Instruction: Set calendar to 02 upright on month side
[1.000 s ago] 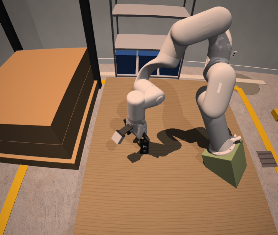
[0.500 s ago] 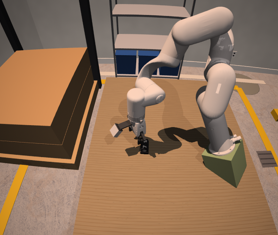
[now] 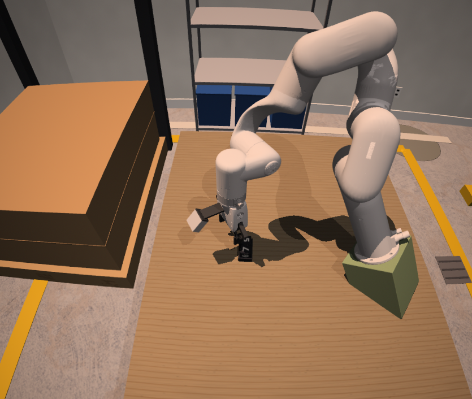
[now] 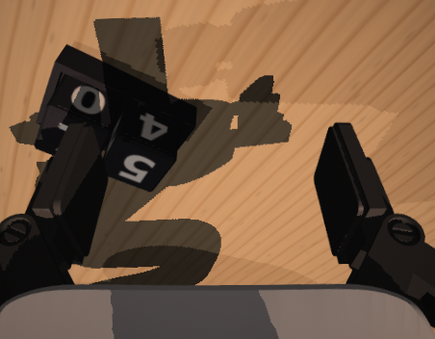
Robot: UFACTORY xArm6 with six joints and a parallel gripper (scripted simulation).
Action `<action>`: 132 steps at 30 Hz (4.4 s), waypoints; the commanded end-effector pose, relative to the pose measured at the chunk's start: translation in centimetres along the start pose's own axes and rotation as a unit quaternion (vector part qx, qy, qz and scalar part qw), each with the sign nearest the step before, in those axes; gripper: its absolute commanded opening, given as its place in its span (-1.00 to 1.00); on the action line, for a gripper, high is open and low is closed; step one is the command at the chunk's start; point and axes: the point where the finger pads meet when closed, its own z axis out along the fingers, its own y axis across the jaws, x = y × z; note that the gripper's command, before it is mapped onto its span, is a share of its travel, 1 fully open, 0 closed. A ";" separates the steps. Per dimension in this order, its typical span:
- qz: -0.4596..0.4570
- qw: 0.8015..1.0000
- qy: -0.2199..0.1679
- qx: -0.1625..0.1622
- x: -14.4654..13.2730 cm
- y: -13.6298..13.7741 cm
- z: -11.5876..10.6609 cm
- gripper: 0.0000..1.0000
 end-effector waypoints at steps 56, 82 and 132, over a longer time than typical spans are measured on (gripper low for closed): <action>0.000 1.000 0.001 -0.001 0.1 0.1 -0.1 1.00; 0.131 0.991 0.001 0.000 -1.4 -0.2 -0.1 1.00; 0.500 0.866 0.001 0.000 -6.5 -1.3 -0.1 1.00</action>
